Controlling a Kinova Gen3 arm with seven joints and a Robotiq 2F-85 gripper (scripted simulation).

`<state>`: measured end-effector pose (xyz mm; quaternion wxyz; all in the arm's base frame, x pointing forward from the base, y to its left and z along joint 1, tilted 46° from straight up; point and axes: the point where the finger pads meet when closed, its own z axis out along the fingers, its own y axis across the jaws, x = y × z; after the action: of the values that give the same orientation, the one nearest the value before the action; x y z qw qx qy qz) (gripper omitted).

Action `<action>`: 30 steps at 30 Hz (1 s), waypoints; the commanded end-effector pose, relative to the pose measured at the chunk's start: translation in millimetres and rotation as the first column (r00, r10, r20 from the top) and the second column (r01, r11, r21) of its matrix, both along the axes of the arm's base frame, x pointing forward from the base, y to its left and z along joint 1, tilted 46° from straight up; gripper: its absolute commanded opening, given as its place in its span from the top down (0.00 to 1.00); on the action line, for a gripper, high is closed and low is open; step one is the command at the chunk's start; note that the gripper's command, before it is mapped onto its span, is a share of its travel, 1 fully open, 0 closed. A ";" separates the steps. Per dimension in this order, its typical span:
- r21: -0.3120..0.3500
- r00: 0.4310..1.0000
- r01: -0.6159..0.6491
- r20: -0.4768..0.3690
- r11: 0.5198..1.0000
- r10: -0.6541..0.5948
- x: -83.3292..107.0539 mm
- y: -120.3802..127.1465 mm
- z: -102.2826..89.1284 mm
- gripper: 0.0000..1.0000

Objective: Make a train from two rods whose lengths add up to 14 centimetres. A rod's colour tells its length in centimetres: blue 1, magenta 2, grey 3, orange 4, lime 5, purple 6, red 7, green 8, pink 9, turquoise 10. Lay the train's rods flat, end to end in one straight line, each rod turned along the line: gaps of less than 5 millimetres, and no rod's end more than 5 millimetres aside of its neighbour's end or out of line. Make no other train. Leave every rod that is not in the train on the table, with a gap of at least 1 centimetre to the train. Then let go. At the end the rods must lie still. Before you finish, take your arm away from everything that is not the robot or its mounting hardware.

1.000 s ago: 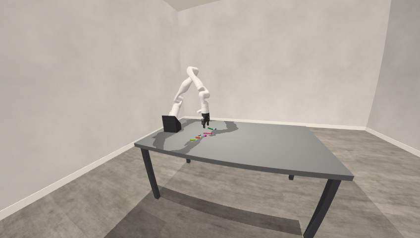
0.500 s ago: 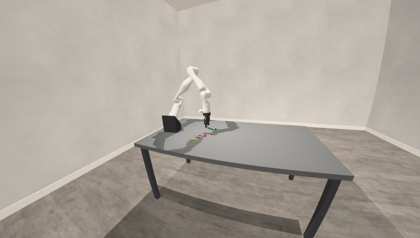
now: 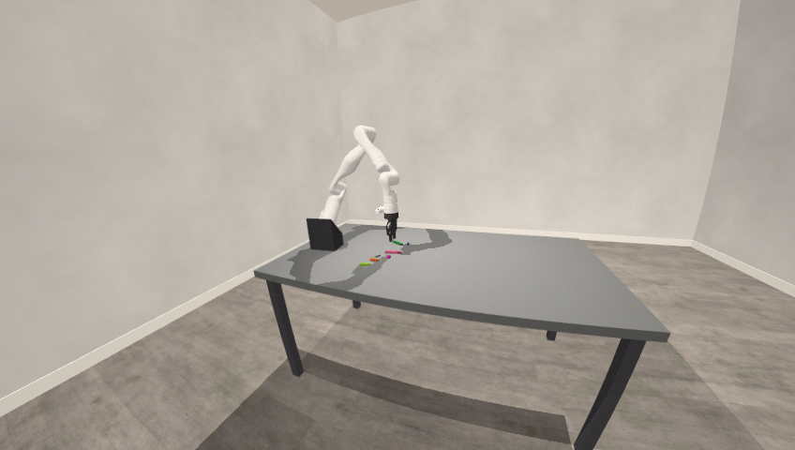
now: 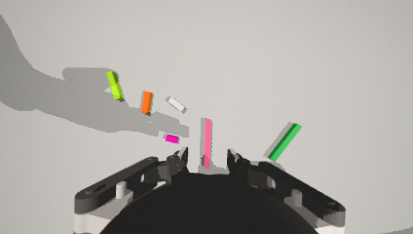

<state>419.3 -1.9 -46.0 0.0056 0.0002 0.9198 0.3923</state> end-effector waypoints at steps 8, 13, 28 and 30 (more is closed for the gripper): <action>-0.005 1.000 -0.010 0.013 1.000 0.010 0.8 0.5 1.4 0.76; -0.005 1.000 -0.010 0.013 1.000 0.010 0.8 0.5 1.4 0.76; -0.007 1.000 -0.009 0.014 1.000 0.009 1.5 3.4 -2.4 0.76; -0.007 1.000 -0.008 0.014 1.000 0.009 1.6 4.7 -3.7 0.76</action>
<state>421.7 -0.9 -47.9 0.0090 0.0001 0.9211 0.3891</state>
